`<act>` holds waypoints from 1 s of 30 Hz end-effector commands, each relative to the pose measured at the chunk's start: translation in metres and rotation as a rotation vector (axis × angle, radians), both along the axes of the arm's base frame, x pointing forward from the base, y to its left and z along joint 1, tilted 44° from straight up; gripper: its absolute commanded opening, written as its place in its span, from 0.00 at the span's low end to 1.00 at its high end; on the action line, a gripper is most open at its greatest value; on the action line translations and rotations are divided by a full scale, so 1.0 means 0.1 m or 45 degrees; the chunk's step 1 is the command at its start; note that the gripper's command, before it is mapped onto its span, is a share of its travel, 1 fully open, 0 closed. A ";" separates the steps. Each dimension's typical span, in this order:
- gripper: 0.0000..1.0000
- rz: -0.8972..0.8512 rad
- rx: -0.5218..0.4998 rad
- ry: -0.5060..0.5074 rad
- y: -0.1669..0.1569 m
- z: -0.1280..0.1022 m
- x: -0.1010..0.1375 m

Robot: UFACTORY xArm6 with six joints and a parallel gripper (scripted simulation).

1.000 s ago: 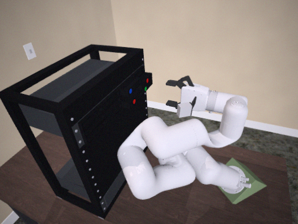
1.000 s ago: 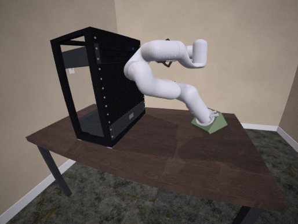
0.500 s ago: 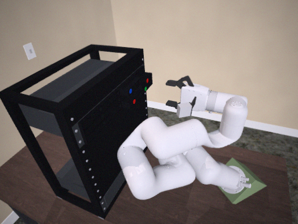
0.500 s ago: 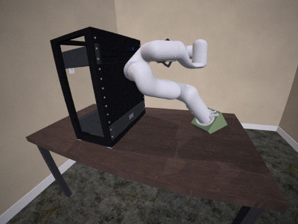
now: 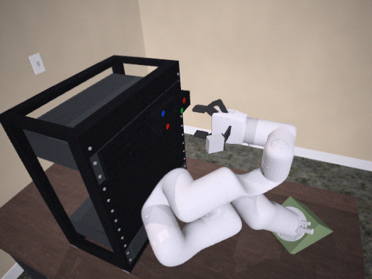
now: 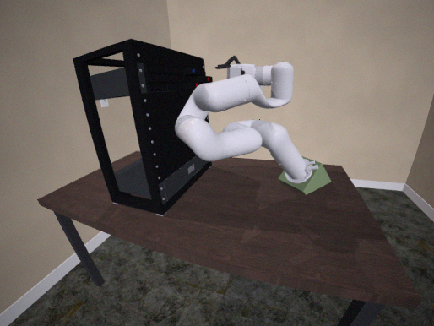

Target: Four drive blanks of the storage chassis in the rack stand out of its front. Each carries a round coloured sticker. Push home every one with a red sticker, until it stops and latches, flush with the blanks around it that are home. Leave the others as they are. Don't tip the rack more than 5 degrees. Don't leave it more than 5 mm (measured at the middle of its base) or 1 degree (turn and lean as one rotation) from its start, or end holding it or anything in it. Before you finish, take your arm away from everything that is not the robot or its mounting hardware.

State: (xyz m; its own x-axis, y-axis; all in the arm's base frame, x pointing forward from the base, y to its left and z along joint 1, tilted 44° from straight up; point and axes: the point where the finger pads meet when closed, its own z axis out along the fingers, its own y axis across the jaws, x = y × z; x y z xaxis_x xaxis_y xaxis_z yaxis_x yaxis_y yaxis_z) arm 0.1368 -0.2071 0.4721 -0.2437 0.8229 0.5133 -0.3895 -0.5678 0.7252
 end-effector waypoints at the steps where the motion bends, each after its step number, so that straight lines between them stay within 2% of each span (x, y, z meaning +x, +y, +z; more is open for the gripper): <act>1: 1.00 -0.016 0.010 0.001 0.13 0.17 0.08; 9: 1.00 -0.016 0.010 0.002 0.29 0.33 0.16; 30: 1.00 -0.016 0.010 0.001 0.29 0.33 0.16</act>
